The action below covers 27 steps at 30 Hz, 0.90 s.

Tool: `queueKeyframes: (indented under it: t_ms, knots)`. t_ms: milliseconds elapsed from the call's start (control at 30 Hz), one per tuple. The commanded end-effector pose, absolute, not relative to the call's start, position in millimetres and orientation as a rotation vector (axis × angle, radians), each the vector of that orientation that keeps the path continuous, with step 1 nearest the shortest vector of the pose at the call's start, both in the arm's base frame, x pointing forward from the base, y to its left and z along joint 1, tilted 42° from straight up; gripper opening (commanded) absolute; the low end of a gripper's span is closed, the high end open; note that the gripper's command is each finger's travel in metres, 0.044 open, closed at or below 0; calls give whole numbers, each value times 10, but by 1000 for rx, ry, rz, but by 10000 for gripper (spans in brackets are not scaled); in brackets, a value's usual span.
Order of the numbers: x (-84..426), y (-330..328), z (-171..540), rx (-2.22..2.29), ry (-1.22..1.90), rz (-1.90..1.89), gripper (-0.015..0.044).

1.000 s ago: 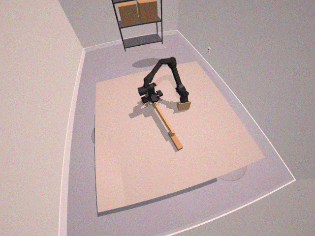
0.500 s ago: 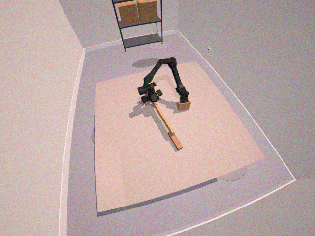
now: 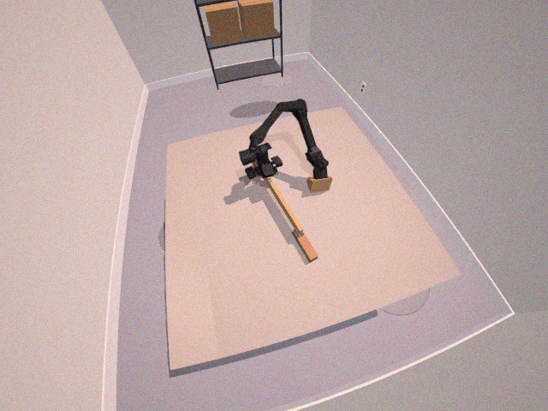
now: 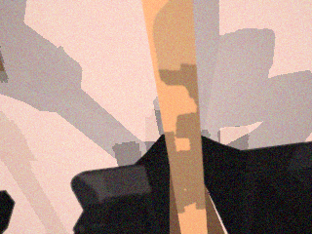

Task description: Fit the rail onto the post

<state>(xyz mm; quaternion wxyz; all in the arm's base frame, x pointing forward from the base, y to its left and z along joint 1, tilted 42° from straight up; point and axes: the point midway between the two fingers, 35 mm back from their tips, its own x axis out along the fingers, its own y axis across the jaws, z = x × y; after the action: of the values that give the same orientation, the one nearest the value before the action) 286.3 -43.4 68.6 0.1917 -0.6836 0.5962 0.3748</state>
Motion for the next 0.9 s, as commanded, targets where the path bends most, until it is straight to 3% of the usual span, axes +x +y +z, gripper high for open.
queueKeyframes:
  t_ms: [0,367,867]
  knots:
    - [2863,-434,686,-1920,1675,1052,157]
    - [2863,-434,686,-1920,1675,1052,440]
    - [2769,-17,710,-1925,1664,1049,440]
